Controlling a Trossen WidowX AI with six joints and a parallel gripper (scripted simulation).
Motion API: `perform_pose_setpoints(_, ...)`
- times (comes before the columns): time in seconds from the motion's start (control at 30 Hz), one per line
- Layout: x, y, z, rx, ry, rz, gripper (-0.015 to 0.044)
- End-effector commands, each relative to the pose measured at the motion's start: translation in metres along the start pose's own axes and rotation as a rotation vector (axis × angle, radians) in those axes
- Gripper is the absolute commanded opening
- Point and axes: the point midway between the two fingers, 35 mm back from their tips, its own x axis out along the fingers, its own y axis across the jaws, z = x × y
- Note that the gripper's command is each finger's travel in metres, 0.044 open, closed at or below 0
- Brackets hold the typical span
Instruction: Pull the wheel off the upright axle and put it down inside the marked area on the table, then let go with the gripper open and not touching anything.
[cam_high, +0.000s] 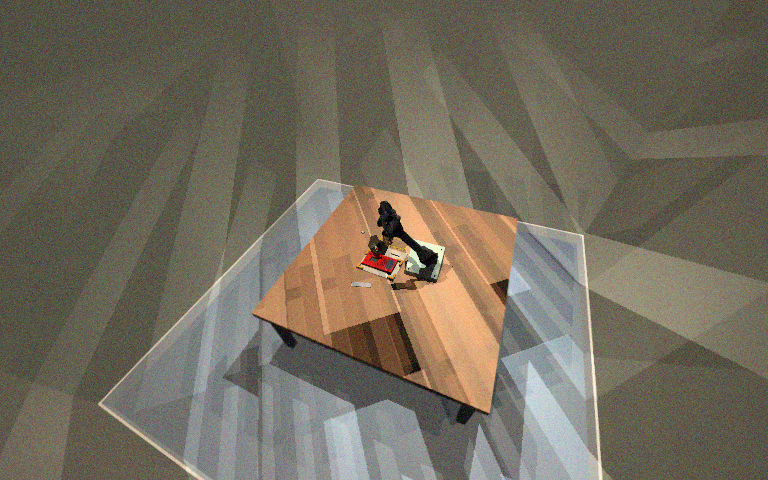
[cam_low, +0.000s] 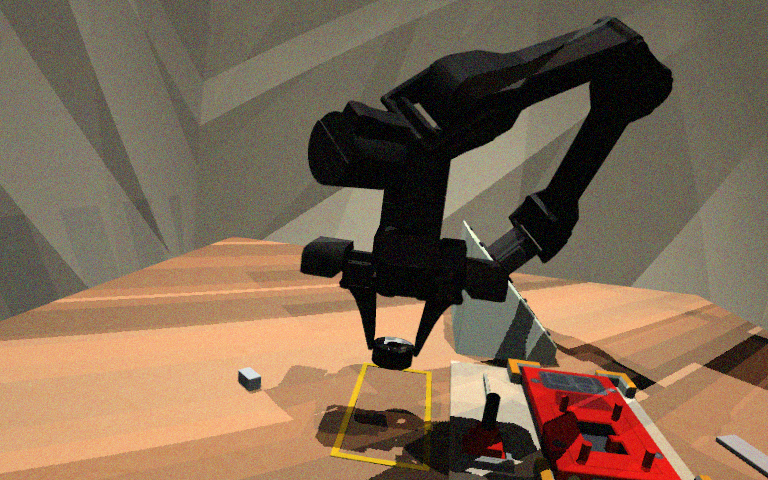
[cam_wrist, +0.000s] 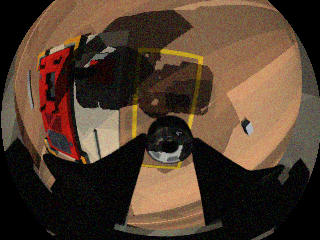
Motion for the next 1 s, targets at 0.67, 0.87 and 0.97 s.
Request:
perform_pose_setpoints(0.67,0.055,0.004,-0.005,0.002,0.011,0.011,0.021)
perform_pose_setpoints(0.87,0.034,0.002,-0.003,0.006,0.013,0.011,0.03)
perform_pose_setpoints(0.97,0.004,0.002,-0.004,0.011,0.015,0.014,0.03)
